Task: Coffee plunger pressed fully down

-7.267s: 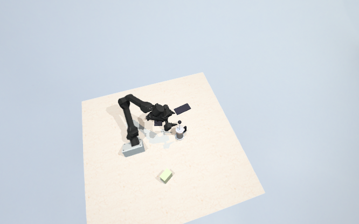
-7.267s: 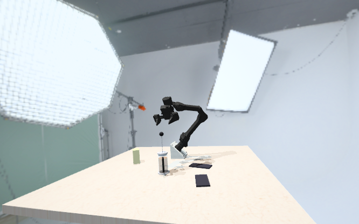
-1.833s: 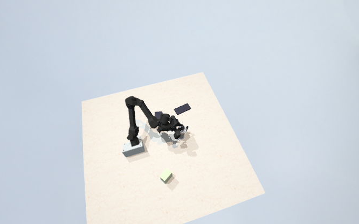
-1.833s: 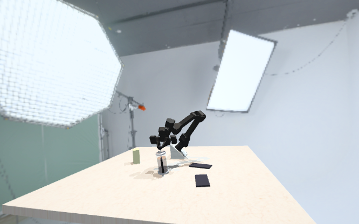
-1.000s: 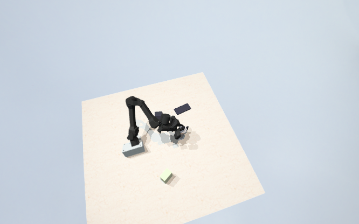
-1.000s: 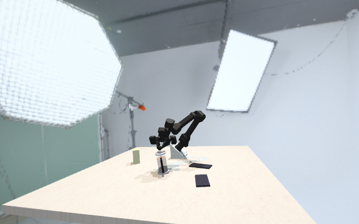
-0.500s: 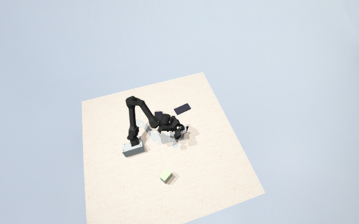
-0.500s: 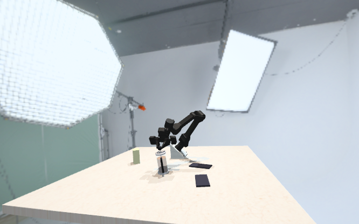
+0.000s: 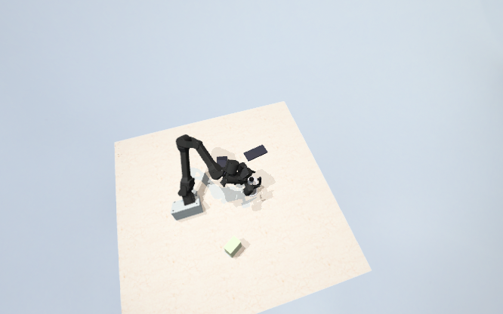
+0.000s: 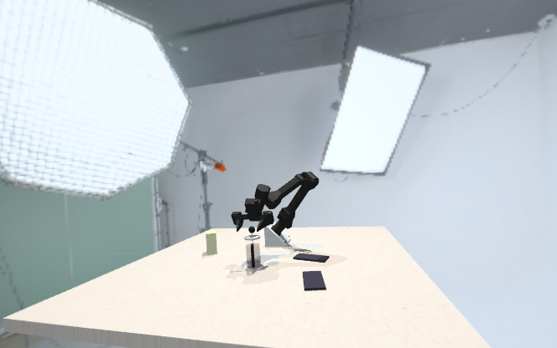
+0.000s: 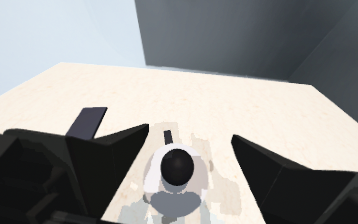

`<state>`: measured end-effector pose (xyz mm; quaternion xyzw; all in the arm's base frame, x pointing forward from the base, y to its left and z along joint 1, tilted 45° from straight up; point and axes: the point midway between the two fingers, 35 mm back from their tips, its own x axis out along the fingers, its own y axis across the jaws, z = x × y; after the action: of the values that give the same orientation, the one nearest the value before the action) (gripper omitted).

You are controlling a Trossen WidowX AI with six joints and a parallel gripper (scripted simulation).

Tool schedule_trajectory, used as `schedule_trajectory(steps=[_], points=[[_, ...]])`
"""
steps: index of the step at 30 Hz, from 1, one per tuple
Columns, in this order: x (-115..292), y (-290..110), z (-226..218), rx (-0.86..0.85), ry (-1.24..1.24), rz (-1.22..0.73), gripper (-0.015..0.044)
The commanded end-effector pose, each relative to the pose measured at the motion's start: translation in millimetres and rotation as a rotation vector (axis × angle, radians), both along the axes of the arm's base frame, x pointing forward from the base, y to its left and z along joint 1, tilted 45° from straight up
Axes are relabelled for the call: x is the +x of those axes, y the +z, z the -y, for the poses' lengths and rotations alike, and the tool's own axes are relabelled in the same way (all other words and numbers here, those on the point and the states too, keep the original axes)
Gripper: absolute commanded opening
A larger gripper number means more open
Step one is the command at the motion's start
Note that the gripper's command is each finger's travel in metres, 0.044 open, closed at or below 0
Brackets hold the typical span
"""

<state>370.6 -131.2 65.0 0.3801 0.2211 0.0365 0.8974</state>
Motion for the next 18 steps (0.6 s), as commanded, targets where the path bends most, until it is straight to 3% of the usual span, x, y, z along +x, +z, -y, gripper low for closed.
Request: schedule_trajectory(steps=[1,7,18], points=[[-5,15,15,-0.01,-0.001,0.004,0.044],[-30,62,45,-0.002,0.003,-0.001,0.044],[-32,61,45,-0.002,0.003,-0.001,0.044]])
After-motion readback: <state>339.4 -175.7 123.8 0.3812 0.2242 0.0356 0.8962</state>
